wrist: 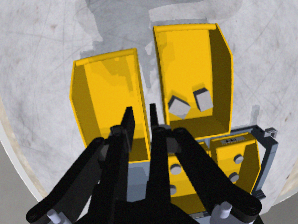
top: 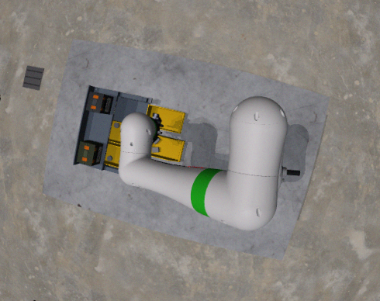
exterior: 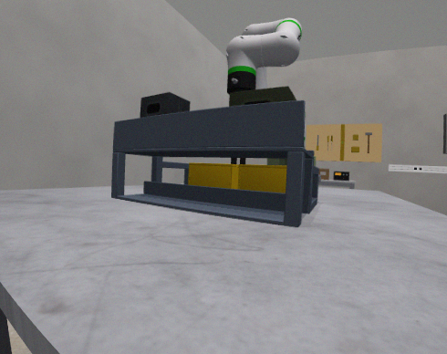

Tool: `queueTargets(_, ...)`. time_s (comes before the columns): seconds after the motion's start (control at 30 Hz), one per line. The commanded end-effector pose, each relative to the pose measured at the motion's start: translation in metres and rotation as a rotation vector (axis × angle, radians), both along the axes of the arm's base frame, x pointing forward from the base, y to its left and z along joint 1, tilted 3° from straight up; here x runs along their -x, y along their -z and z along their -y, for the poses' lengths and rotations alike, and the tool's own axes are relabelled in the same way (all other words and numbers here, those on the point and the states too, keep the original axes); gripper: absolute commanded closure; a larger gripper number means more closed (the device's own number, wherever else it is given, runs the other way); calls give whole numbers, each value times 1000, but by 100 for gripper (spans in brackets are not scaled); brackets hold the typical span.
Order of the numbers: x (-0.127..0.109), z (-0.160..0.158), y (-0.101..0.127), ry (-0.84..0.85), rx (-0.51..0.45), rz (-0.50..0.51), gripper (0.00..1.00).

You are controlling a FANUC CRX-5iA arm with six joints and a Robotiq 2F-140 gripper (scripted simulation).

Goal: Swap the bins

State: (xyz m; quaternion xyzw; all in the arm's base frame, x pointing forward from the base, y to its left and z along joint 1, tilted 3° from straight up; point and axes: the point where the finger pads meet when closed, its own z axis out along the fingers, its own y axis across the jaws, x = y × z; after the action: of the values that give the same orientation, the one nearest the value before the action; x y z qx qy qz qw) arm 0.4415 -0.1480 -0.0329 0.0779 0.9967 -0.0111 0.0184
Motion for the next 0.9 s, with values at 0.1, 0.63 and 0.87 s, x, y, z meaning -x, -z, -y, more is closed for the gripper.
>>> queueTargets(0.1, -1, 0, 8, 0, 1, 2, 76)
queueTargets(0.63, -2, 1, 26, 0, 1, 2, 76)
queueTargets(0.87, -2, 1, 28, 0, 1, 2, 76)
